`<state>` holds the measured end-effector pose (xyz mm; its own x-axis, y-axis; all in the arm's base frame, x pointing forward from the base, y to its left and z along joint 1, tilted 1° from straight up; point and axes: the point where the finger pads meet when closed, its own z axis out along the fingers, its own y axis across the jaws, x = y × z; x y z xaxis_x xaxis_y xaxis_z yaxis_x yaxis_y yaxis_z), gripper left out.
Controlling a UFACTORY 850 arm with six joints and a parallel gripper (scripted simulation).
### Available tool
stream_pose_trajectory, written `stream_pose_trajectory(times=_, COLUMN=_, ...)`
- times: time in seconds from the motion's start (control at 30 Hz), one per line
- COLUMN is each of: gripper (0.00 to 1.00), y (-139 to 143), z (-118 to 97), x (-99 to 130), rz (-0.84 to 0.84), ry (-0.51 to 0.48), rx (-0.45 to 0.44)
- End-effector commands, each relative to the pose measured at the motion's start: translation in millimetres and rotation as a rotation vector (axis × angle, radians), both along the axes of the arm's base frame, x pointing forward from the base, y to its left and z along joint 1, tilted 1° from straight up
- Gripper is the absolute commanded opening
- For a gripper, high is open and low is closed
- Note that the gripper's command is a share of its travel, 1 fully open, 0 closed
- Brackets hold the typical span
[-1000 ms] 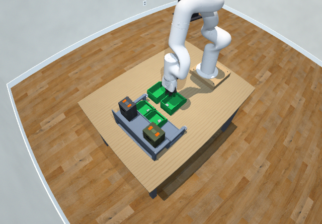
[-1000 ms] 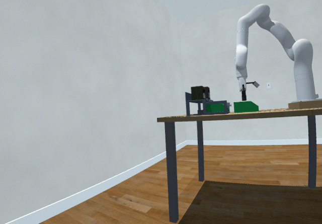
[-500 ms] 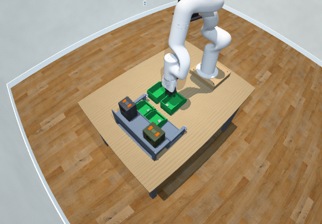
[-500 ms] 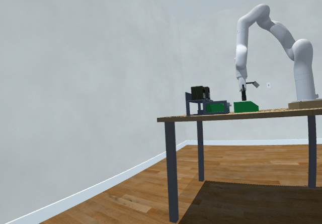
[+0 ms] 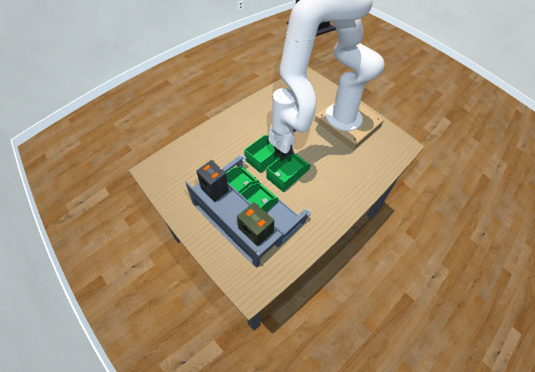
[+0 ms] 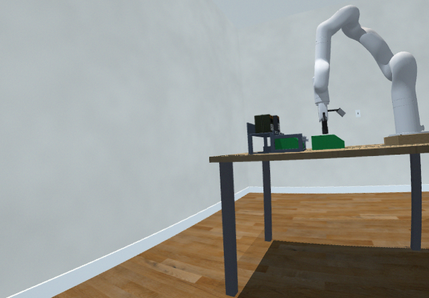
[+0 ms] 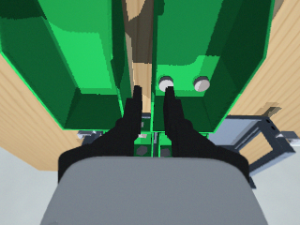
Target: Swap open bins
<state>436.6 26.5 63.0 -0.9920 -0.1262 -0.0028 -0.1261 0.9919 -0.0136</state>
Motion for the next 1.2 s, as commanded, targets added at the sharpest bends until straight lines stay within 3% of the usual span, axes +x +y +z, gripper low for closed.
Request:
stream_pose_trajectory(times=0.0, gripper=0.26, y=0.1, z=0.5, x=0.8, rz=0.000, ry=-0.002, rx=0.000)
stream_pose_trajectory(times=0.43, gripper=0.26, y=0.0, z=-4.2, x=0.8, rz=0.000, ry=-0.002, rx=0.000)
stream_pose_trajectory(times=1.17, gripper=0.26, y=-0.4, z=-32.2, x=1.0, rz=0.000, ry=-0.002, rx=0.000)
